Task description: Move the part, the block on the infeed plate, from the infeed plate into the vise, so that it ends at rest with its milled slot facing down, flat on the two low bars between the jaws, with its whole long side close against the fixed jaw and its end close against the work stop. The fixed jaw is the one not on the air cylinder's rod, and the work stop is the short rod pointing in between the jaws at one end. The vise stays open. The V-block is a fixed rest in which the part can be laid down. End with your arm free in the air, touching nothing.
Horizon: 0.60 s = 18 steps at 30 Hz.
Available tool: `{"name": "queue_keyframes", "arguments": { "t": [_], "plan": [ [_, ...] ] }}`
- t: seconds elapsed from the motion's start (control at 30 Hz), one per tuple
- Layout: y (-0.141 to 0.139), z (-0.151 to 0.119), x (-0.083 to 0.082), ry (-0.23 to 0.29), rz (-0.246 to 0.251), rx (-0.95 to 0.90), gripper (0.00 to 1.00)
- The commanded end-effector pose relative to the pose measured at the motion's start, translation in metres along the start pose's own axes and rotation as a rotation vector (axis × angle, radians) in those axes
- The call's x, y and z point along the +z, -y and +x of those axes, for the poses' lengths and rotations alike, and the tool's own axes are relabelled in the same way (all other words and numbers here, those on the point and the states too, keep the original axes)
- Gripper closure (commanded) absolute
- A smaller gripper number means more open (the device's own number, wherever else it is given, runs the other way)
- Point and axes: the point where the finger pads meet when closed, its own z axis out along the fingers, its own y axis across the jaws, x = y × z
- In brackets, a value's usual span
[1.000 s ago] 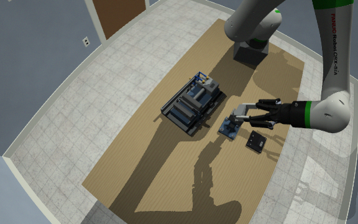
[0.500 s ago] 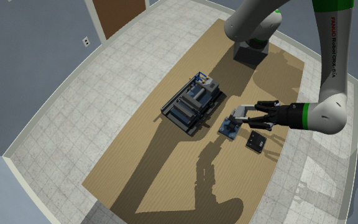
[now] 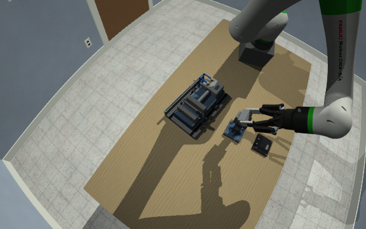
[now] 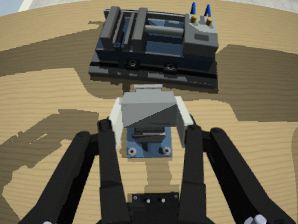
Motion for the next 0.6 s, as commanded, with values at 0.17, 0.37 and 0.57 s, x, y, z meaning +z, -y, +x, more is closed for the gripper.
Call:
{"name": "queue_keyframes", "arguments": {
  "t": [0.17,0.37,0.57],
  "plan": [
    [0.0001,-0.0028,0.0027,0.0,0.0,0.0,1.0],
    [0.0001,-0.0038,0.0037,0.0,0.0,0.0,1.0],
    [0.0001,-0.0045,0.0044,0.0,0.0,0.0,1.0]
  ]
}}
